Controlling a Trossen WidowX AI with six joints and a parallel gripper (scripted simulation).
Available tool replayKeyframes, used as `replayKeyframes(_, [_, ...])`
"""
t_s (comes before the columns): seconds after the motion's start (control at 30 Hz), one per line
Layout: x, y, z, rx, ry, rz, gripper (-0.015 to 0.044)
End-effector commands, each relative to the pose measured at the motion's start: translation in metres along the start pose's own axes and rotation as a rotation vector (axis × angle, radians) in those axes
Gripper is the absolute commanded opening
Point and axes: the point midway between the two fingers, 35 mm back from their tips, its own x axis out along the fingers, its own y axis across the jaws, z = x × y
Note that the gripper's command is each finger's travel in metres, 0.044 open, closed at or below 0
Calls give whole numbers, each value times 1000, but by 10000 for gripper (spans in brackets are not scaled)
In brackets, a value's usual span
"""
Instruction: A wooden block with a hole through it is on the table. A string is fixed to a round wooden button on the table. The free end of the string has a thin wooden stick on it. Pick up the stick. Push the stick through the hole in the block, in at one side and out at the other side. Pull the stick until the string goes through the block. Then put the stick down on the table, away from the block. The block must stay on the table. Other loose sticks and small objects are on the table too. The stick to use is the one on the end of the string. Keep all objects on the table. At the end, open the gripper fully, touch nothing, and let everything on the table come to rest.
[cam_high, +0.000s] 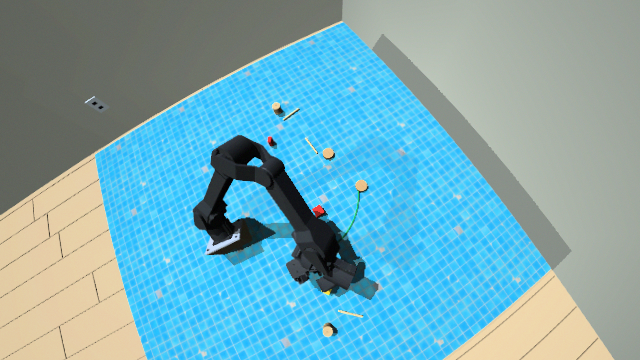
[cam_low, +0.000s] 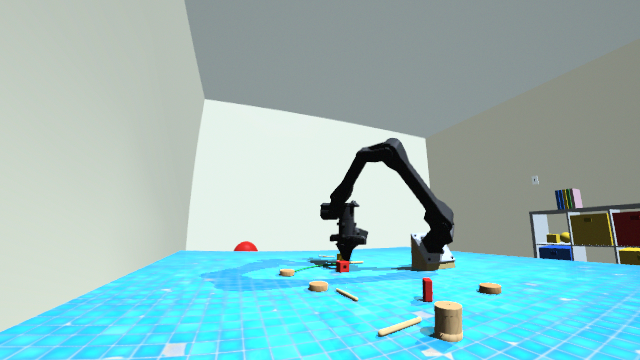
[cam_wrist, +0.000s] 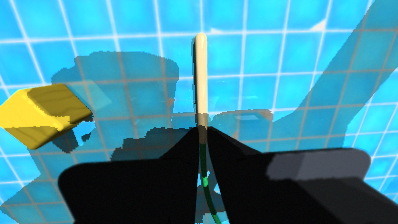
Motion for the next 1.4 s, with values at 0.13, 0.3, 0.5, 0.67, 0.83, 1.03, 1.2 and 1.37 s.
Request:
replayKeyframes(0.13, [-5,0,-1,0,0,1,0])
replayKeyframes(0.3, [-11,1,-1,0,0,2,0])
replayKeyframes(0.5, [-19,1,-1,0,0,2,0])
replayKeyframes(0.67, [-25,1,-1,0,0,2,0])
replayKeyframes(0.83, [-32,2,-1,0,0,3,0])
replayKeyframes(1.03, [-40,2,-1,0,0,3,0])
replayKeyframes(1.2, [-46,1,-1,1,0,3,0])
replayKeyframes(1.37, [-53,1,0,1,-1,3,0])
